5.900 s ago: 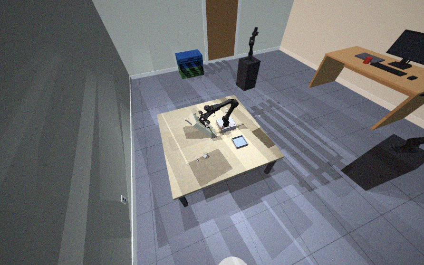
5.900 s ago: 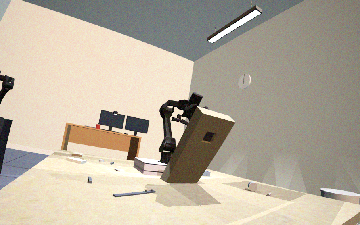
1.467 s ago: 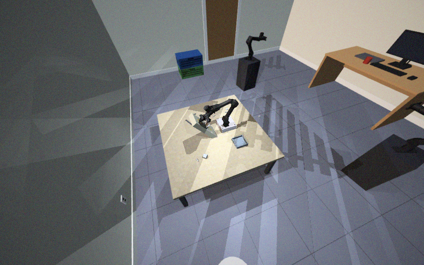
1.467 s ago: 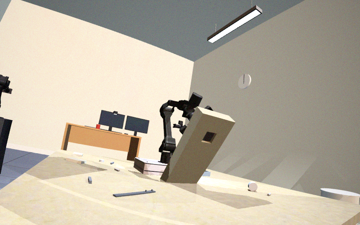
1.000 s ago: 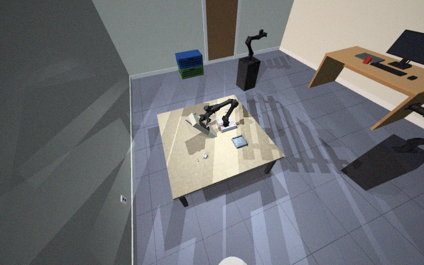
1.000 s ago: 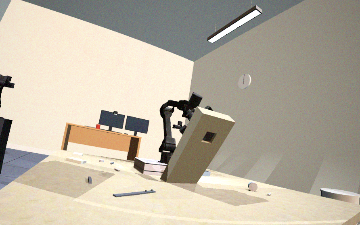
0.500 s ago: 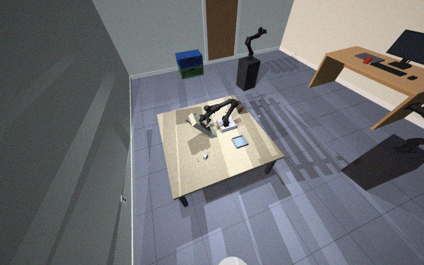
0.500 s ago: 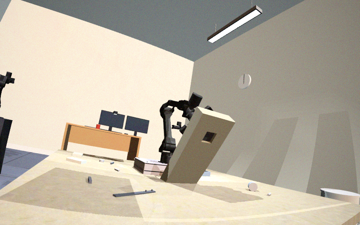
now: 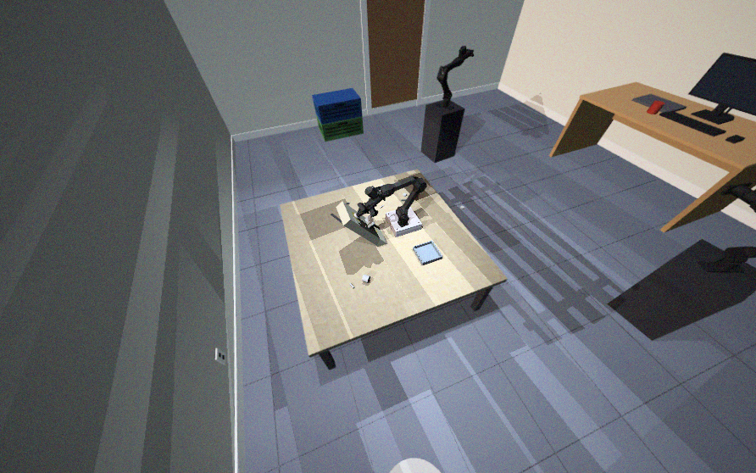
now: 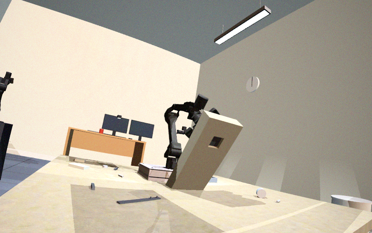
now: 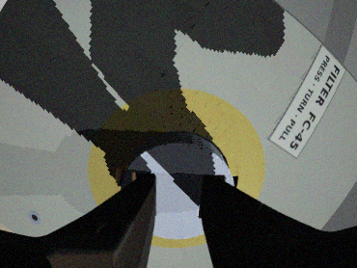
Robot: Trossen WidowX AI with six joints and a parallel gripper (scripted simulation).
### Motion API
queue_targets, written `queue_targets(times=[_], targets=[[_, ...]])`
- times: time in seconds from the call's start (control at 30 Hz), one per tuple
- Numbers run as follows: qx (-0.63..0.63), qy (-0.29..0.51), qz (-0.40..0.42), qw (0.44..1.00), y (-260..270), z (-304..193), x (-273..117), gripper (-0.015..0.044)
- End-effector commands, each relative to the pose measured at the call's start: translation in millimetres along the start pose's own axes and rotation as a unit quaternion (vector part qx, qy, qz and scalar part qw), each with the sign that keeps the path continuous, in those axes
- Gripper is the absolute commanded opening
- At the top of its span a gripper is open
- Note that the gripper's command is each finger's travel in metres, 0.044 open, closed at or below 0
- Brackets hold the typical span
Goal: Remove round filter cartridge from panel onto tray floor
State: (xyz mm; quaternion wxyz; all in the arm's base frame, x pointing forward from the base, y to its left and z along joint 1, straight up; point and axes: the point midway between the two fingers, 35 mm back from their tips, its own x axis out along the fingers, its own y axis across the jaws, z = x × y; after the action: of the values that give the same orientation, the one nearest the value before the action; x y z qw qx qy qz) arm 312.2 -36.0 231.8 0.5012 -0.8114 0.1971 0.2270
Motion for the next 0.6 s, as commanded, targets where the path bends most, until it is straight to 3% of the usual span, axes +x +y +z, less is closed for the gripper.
queue_targets(times=[0.0,0.2,0.57], targets=[[-0.002,0.004,0.001,1.000,-1.6,-1.8,-23.0,0.0000],[-0.002,0.007,0.001,1.000,-0.2,-1.6,-53.5,0.0000],[-0.002,0.007,0.002,1.000,15.6,7.1,-53.1,0.0000]])
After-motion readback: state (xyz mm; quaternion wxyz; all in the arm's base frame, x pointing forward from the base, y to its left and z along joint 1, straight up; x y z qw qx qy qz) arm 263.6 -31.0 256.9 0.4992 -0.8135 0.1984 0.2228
